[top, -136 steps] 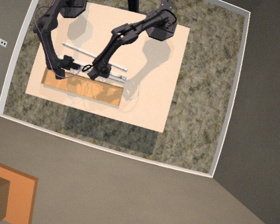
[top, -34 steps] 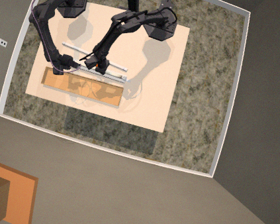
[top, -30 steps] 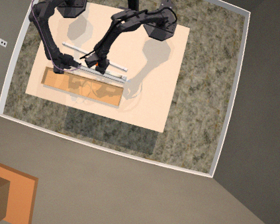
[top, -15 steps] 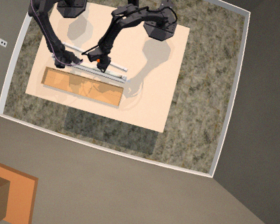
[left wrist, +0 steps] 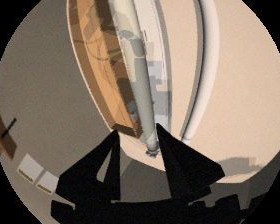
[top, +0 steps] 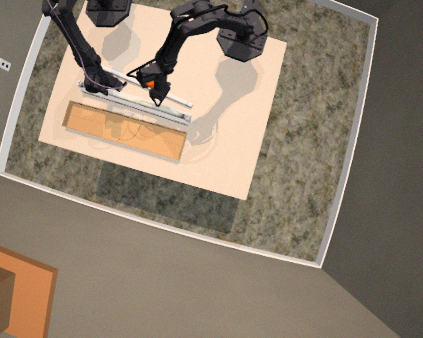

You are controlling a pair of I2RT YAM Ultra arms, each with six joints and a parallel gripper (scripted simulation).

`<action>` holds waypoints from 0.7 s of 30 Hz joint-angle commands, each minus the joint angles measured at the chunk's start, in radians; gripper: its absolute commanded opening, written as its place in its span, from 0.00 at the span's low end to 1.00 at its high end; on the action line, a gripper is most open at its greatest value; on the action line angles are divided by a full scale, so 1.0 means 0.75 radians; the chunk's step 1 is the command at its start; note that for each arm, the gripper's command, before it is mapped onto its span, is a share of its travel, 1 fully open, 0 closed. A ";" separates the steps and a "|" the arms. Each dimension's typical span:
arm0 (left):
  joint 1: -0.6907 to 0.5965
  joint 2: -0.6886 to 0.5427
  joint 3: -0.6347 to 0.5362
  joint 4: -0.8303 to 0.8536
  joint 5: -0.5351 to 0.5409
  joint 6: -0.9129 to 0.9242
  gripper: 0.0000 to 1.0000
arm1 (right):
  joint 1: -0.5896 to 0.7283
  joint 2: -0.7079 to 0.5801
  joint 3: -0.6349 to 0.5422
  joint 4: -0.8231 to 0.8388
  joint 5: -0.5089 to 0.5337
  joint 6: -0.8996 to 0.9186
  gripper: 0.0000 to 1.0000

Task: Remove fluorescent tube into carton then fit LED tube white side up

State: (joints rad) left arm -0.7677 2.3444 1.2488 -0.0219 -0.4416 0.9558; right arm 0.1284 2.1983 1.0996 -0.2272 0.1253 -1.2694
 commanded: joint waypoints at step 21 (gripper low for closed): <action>-0.041 0.043 -0.205 0.400 -0.117 0.000 0.49 | 0.027 -0.183 -0.274 0.347 0.033 0.032 0.49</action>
State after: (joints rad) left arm -0.7990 2.3798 1.0748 0.2840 -0.5213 0.9554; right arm 0.1493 2.0892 0.8837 0.0143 0.1608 -1.2572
